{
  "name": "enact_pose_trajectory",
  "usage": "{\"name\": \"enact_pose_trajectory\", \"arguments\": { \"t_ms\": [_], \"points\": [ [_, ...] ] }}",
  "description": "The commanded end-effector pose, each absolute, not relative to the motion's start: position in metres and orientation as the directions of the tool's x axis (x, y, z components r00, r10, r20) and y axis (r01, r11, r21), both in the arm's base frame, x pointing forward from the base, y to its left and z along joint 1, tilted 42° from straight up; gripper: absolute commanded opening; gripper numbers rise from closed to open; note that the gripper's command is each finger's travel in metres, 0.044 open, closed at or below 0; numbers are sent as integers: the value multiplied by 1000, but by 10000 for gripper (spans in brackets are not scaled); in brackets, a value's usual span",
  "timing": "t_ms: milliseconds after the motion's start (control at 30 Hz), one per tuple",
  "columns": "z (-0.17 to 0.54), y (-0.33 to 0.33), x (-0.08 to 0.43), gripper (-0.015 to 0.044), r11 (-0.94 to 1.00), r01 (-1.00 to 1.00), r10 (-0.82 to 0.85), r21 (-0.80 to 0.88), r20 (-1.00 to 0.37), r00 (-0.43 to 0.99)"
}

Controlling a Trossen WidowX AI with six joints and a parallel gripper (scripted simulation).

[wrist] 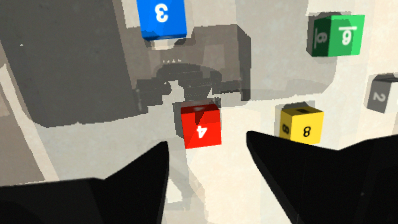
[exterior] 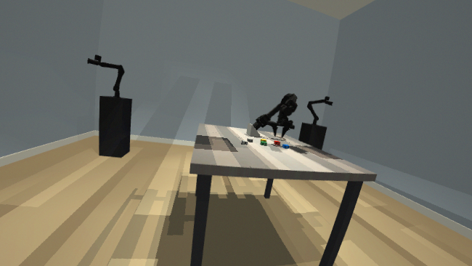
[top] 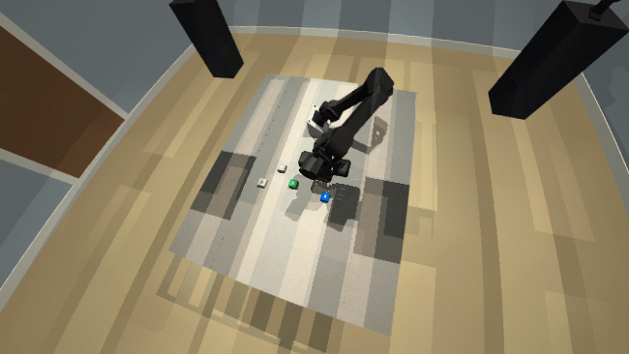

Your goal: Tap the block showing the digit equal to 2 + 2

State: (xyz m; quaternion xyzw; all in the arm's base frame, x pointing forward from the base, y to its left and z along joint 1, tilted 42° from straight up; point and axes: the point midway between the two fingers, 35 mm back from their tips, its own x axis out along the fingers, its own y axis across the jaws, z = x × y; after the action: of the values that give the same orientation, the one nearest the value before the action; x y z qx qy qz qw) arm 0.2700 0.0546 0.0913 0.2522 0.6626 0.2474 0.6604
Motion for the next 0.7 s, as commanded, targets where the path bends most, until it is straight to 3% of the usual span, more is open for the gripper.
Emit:
{"name": "enact_pose_trajectory", "arguments": {
  "t_ms": [0,133,667],
  "points": [
    [86,61,271,111,746,8,665,666,-746,17],
    [86,61,271,20,746,8,665,666,-746,17],
    [77,69,272,20,746,8,665,666,-746,17]
  ]
}}
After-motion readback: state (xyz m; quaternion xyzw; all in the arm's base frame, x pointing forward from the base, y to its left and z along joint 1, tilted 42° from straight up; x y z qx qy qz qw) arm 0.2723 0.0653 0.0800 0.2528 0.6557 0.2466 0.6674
